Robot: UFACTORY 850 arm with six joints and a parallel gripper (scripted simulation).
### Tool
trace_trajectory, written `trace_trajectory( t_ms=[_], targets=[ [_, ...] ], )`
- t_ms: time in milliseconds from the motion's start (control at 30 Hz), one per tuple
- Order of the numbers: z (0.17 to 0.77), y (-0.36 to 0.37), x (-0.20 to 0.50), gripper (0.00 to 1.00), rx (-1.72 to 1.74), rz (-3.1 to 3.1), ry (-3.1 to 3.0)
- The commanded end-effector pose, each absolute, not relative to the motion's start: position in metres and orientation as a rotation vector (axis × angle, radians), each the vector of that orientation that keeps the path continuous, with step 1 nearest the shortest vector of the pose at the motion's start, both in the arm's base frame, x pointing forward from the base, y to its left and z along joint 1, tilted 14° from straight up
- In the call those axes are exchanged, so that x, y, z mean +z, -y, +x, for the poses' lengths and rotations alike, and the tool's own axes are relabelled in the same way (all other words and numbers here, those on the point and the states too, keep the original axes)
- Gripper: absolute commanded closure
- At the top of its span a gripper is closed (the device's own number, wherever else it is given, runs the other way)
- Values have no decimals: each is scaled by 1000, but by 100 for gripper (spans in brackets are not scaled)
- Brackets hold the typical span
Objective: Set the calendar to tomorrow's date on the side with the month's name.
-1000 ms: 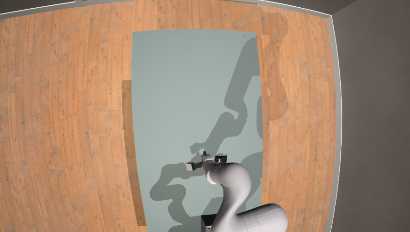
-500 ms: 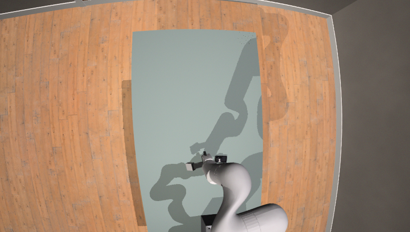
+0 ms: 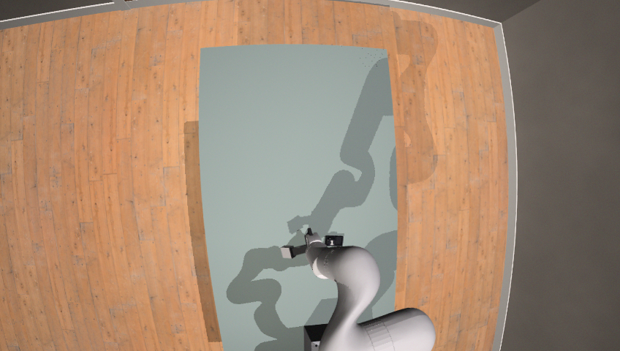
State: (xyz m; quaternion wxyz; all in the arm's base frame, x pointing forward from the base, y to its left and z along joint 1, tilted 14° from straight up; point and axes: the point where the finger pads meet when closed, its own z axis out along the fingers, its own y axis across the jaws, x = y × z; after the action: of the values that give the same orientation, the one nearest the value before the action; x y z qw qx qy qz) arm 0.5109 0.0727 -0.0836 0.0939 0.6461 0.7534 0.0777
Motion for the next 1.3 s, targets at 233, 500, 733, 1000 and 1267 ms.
trace_trajectory(
  t_ms=[233, 500, 733, 1000, 1267],
  targets=[
    [511, -73, -83, 53, 232, 1916, -2235],
    [511, -73, -81, 53, 232, 1916, -2235],
    [507, -73, -64, 53, 232, 1916, -2235],
    [498, -73, -28, 53, 232, 1916, -2235],
    [490, -73, 1, 53, 232, 1916, -2235]
  ],
)
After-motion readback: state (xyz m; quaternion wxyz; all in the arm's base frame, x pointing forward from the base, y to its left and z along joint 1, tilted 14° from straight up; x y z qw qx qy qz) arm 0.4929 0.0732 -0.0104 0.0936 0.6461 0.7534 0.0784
